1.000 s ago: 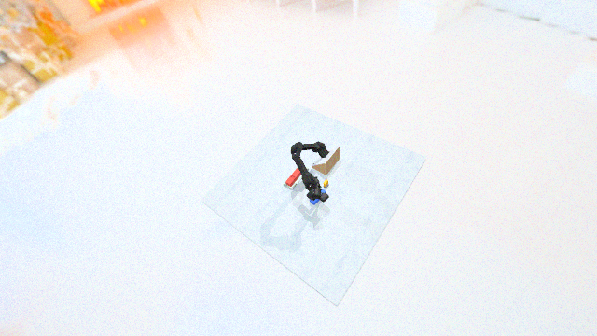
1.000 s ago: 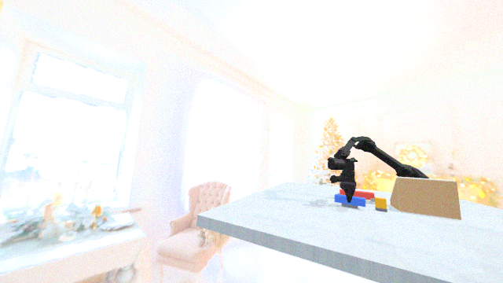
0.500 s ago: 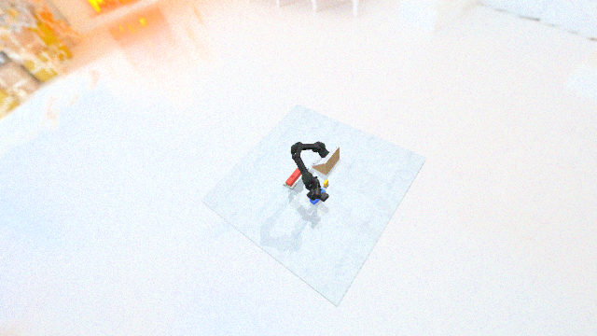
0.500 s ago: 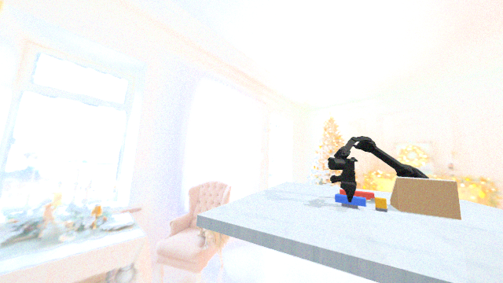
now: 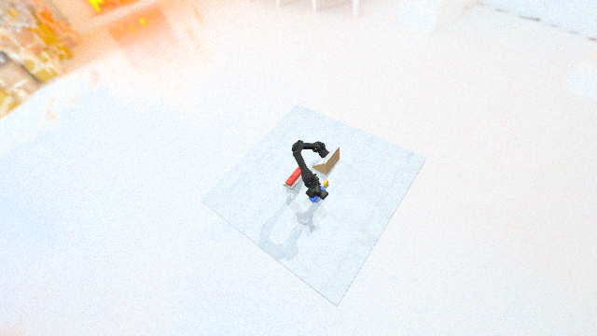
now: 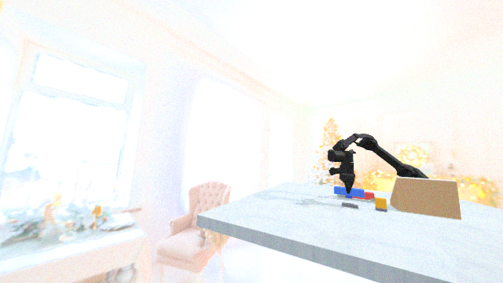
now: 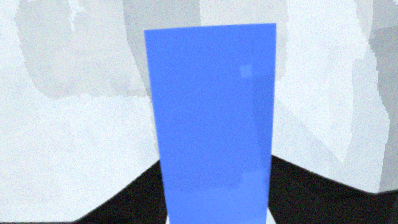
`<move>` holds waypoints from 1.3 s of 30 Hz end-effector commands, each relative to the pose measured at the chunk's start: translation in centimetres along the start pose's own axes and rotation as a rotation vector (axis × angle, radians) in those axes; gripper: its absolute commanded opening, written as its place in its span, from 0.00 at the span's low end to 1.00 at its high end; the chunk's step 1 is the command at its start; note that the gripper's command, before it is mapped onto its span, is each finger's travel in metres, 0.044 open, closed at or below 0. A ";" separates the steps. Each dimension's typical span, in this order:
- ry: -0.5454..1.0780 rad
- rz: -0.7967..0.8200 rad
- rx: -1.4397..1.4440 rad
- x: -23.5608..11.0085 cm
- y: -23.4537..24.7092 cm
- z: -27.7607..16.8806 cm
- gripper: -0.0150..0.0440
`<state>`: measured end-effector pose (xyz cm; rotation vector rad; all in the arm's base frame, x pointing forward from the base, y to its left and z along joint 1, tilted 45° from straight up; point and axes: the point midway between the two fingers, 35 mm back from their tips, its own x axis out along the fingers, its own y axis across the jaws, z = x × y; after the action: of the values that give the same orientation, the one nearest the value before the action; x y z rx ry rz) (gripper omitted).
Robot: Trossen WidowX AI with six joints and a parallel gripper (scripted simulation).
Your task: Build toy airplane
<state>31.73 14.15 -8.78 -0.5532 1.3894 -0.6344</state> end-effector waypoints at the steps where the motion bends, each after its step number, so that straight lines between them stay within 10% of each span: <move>1: -0.005 0.011 0.005 -1.5 0.3 0.2 0.25; 39: -0.002 0.027 0.216 -8.1 -4.3 1.3 0.25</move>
<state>31.96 17.43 -0.35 -0.3908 1.3232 -0.7247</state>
